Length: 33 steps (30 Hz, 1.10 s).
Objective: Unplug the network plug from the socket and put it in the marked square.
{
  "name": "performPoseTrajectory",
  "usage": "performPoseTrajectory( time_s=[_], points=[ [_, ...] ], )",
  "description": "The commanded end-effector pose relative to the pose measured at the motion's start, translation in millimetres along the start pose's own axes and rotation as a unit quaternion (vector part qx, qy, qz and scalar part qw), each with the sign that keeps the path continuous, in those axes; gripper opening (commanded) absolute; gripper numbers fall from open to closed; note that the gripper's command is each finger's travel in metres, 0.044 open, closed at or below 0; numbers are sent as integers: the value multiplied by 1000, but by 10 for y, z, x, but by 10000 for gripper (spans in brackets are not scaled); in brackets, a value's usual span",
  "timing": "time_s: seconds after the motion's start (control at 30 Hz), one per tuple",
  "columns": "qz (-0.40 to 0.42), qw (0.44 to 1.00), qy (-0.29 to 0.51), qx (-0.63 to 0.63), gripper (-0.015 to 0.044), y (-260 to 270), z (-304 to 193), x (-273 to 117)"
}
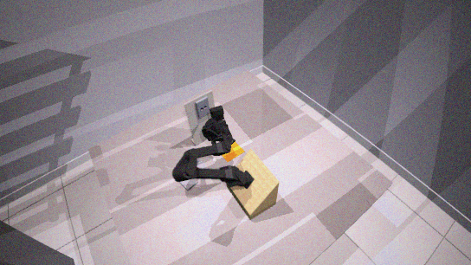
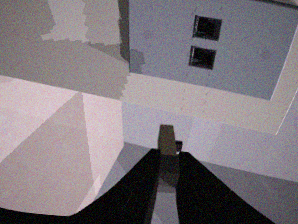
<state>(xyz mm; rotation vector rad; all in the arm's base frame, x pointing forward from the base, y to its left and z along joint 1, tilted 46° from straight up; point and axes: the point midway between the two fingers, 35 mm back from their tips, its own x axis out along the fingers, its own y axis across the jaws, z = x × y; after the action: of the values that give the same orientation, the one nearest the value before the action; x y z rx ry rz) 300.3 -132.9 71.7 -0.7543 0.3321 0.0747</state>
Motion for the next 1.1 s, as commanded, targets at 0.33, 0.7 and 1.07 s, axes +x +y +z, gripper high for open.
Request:
performPoseTrajectory(
  time_s=[0.33,0.7,1.07],
  points=[
    [157,988,13,-5,0,668,-237,178],
    [271,963,7,0,0,1184,-351,173],
    [352,936,-6,9,0,1560,-400,101]
  ],
)
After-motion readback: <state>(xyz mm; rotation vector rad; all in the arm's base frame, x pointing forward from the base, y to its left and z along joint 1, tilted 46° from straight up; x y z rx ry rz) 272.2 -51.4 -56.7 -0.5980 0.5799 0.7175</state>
